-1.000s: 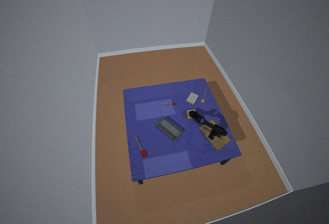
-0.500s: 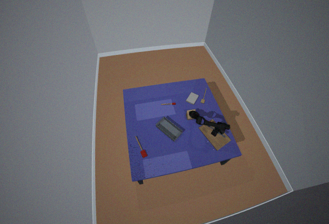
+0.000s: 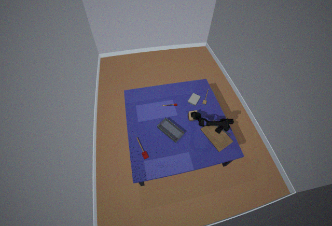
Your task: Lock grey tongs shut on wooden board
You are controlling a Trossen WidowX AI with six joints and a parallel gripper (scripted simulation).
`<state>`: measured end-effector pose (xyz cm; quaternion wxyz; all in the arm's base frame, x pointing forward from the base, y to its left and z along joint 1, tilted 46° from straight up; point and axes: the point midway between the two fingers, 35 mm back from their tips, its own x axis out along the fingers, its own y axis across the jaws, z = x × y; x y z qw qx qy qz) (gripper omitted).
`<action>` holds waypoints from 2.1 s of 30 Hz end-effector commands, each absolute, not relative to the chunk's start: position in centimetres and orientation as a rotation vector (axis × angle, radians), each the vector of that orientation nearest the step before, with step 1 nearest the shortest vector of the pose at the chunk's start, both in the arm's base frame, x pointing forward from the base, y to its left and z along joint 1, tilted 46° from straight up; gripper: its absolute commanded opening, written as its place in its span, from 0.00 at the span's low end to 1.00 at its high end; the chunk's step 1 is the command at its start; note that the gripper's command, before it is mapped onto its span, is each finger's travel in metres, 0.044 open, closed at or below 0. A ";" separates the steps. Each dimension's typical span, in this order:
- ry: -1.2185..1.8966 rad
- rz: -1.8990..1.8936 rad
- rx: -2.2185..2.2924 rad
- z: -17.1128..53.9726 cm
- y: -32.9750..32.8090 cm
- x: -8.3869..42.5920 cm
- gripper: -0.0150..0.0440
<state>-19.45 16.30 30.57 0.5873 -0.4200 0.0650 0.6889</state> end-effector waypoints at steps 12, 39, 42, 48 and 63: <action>0.140 1.629 -0.921 30.8 15.6 -20.3 0.00; -0.114 1.902 -0.663 29.6 16.1 -23.3 0.00; -0.147 1.918 -0.628 29.6 16.1 -23.3 0.00; -0.210 1.940 -0.558 29.5 16.0 -23.3 0.00; -0.351 1.944 -0.387 29.3 15.7 -22.0 0.00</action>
